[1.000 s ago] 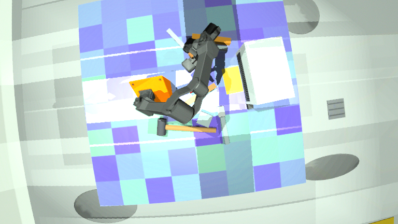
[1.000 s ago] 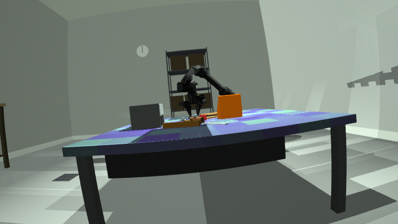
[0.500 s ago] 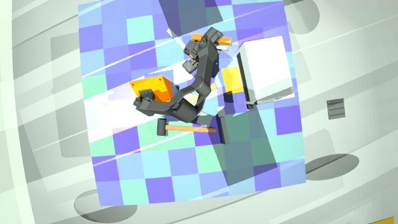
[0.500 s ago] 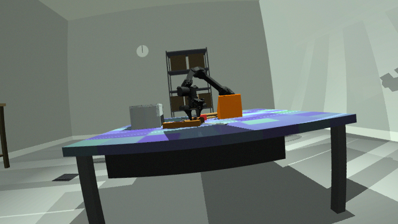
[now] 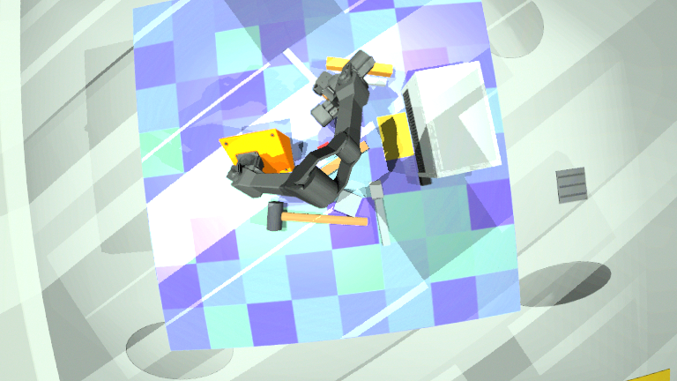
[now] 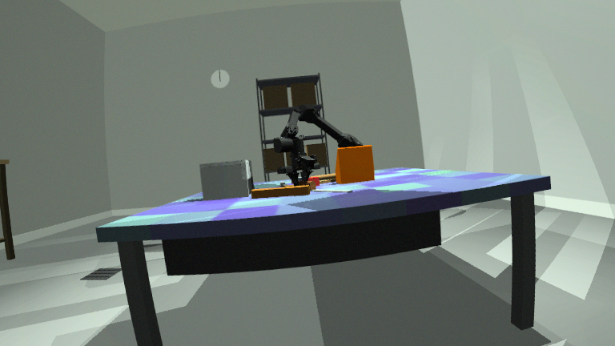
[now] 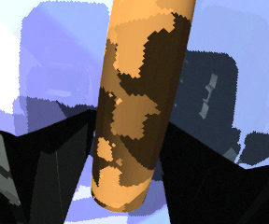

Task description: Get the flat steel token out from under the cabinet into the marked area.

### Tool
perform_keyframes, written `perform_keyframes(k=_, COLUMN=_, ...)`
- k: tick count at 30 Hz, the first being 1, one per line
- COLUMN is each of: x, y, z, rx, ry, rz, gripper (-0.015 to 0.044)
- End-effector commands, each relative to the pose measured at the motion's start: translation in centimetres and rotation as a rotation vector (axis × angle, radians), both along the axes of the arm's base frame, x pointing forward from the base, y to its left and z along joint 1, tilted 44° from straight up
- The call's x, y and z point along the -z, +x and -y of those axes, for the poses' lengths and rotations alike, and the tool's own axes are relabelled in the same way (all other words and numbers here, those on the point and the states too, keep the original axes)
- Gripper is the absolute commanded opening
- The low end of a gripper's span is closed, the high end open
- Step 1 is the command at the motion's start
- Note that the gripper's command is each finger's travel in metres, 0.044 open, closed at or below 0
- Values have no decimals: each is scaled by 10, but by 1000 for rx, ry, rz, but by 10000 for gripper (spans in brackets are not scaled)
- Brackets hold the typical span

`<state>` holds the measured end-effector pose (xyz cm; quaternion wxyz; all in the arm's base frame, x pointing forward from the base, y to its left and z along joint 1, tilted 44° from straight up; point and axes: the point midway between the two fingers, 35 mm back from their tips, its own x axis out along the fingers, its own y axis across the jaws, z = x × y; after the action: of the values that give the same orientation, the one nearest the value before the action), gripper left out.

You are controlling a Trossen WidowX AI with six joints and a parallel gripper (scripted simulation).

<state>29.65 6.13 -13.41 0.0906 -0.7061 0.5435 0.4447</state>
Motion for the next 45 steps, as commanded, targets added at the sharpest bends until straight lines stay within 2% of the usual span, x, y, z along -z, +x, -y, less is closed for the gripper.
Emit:
perform_keyframes(k=1, x=0, y=0, z=-1, rx=0, ry=0, rz=1, gripper=125)
perform_keyframes(k=7, x=0, y=0, z=-1, rx=0, ry=0, rz=1, gripper=85)
perform_keyframes(k=10, x=0, y=0, z=-1, rx=0, ry=0, rz=1, gripper=7)
perform_keyframes(k=11, x=0, y=0, z=-1, rx=0, ry=0, rz=1, gripper=0)
perform_keyframes(k=45, x=-58, y=-9, z=-26, rx=-6, ry=-3, rz=0, gripper=0)
